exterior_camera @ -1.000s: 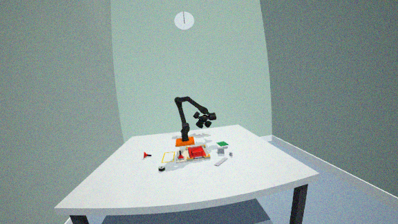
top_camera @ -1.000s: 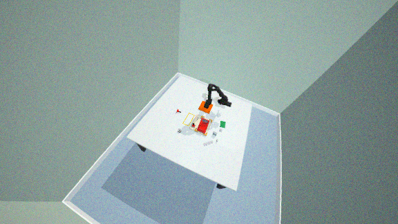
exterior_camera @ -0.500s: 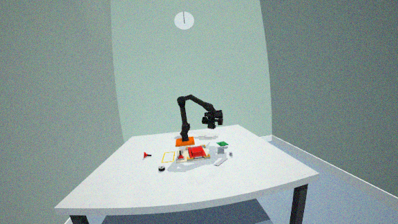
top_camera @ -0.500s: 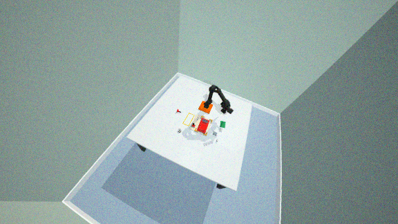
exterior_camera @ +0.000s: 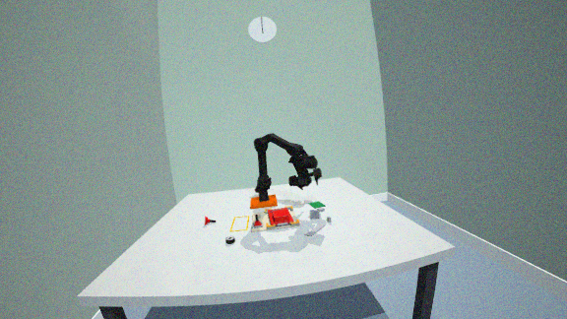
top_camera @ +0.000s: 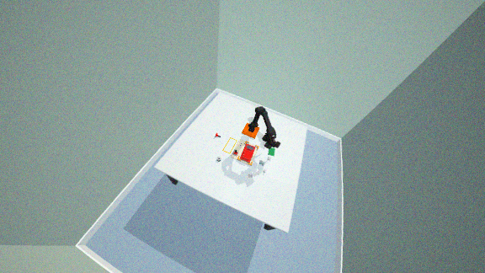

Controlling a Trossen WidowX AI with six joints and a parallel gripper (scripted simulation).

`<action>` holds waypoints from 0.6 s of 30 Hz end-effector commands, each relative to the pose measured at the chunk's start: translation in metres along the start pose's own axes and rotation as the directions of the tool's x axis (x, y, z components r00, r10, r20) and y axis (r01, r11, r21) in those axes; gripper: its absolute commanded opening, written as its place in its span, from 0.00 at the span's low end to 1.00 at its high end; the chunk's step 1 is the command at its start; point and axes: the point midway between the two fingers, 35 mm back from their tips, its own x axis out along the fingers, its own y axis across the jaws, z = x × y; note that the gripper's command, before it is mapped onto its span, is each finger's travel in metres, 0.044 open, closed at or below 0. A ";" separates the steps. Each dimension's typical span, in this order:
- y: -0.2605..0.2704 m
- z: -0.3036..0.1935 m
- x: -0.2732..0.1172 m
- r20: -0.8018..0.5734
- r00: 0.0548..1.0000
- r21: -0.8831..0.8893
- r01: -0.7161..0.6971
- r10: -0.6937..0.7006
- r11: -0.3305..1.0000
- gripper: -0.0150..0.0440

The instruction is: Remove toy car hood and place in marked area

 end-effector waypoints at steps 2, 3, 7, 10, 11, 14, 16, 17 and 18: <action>-0.008 0.047 -0.022 0.112 0.994 -0.031 0.016 -0.012 0.999 1.00; -0.011 0.057 -0.027 0.137 0.990 -0.041 0.022 -0.016 0.999 1.00; -0.024 0.099 -0.055 0.242 0.969 -0.108 0.075 -0.047 0.991 1.00; -0.040 0.131 -0.078 0.317 0.944 -0.154 0.141 -0.087 0.978 1.00; -0.046 0.141 -0.086 0.340 0.935 -0.167 0.167 -0.102 0.972 1.00; -0.068 0.169 -0.110 0.400 0.903 -0.198 0.251 -0.156 0.948 1.00; -0.085 0.185 -0.126 0.433 0.879 -0.212 0.312 -0.197 0.926 1.00; -0.093 0.192 -0.134 0.448 0.867 -0.218 0.343 -0.219 0.914 1.00; -0.100 0.197 -0.140 0.458 0.857 -0.222 0.367 -0.236 0.903 1.00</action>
